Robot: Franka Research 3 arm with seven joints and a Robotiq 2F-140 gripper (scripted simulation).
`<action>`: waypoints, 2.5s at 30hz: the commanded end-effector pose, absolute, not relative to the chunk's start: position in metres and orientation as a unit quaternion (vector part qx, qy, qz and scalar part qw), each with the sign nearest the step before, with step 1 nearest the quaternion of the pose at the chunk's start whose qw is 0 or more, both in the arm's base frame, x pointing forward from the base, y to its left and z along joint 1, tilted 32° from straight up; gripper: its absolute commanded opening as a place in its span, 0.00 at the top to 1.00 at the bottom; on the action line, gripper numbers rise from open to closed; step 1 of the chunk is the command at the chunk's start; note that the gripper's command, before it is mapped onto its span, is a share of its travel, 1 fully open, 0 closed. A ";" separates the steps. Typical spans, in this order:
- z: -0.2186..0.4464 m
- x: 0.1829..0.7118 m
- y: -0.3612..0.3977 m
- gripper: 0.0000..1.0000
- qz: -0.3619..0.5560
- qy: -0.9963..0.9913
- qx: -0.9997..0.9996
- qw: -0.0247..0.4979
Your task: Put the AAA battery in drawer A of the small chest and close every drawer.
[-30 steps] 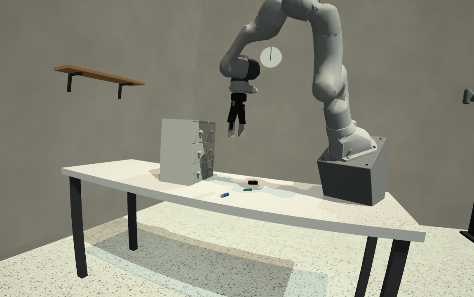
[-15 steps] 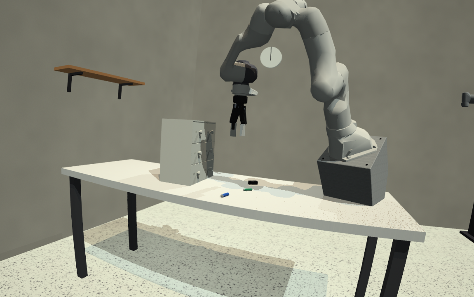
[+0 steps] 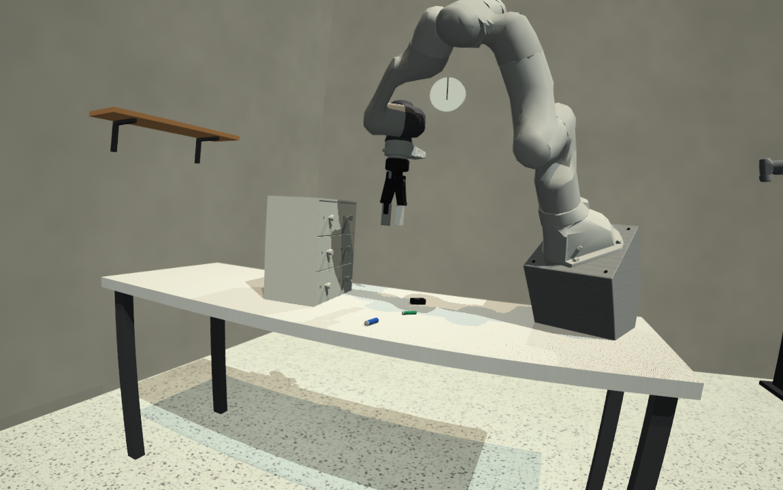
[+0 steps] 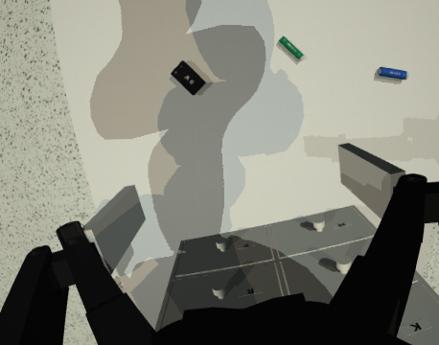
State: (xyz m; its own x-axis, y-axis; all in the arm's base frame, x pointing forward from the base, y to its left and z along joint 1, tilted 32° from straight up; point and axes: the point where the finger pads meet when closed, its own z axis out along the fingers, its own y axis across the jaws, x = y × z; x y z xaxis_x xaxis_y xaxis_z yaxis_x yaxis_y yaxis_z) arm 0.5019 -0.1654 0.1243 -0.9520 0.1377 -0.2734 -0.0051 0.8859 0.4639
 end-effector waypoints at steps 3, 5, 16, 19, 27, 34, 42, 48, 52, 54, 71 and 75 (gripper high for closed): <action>0.123 0.506 -0.166 0.00 0.234 0.956 0.030 0.177; 0.122 0.509 -0.165 0.00 0.233 0.953 0.033 0.189; 0.115 0.523 -0.161 0.00 0.230 0.936 0.051 0.262; 0.113 0.528 -0.160 0.00 0.228 0.927 0.058 0.292; 0.107 0.541 -0.157 0.00 0.223 0.904 0.074 0.357; 0.099 0.560 -0.152 0.00 0.215 0.864 0.096 0.446; 0.088 0.583 -0.146 0.00 0.217 0.816 0.143 0.517; 0.082 0.597 -0.142 0.00 0.211 0.775 0.166 0.572; 0.078 0.606 -0.140 0.00 0.207 0.748 0.179 0.605; 0.076 0.610 -0.139 0.00 0.204 0.734 0.182 0.622; 0.069 0.626 -0.135 0.00 0.166 0.647 0.166 0.725; 0.068 0.627 -0.134 0.00 0.165 0.643 0.167 0.729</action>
State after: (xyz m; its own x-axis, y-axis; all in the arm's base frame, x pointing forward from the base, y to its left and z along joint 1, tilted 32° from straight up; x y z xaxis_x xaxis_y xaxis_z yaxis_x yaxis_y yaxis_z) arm 0.6208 -0.1317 0.0519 0.0502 0.5273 -0.8482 -0.0056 0.8494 0.5277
